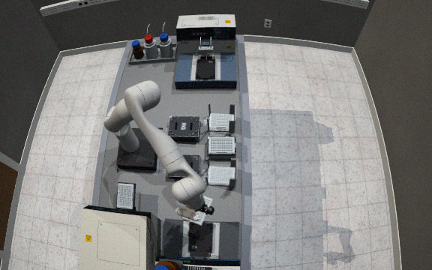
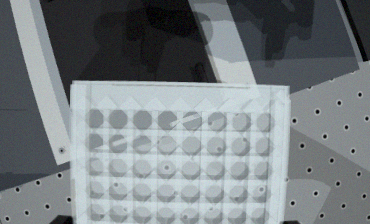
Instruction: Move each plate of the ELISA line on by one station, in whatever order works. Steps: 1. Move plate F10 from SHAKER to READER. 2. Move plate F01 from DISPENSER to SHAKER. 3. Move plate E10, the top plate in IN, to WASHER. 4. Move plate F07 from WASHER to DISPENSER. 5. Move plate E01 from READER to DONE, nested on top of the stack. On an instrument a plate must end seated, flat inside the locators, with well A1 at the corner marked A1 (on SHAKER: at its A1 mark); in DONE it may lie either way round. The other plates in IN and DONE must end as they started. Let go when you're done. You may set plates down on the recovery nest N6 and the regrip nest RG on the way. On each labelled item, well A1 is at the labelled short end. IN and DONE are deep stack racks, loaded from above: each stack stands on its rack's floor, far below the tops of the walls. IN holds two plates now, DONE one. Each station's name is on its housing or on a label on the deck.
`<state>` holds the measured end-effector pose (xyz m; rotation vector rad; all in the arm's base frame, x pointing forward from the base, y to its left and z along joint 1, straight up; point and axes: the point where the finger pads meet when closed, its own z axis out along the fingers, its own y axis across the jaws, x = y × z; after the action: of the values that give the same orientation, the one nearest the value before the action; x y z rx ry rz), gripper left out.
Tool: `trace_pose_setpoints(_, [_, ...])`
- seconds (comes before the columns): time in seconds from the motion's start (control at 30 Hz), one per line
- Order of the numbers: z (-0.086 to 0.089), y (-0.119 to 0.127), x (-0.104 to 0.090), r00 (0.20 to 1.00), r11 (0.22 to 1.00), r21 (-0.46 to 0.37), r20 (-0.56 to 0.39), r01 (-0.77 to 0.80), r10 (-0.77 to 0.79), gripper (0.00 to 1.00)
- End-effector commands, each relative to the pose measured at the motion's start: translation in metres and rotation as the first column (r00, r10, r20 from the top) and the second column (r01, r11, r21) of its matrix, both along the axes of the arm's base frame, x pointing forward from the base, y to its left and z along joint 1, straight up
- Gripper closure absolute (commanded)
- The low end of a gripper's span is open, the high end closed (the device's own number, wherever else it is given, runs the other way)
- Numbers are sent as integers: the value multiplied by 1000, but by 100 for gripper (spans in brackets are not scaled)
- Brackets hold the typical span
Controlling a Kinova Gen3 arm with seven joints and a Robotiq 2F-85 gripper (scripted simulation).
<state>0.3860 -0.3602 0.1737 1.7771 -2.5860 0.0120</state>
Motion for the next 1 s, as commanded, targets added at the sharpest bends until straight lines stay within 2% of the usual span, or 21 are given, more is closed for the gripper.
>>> trace_pose_setpoints(0.0, [-2, -12, -2, 1000, 1000, 6, -6, -30, 30, 6])
trace_pose_setpoints(0.3, [-1, -43, -1, 991, 991, 5, -8, -135, 135, 6])
trace_pose_setpoints(0.97, [-1, -90, 2, 960, 960, 7, -6, -279, 279, 6])
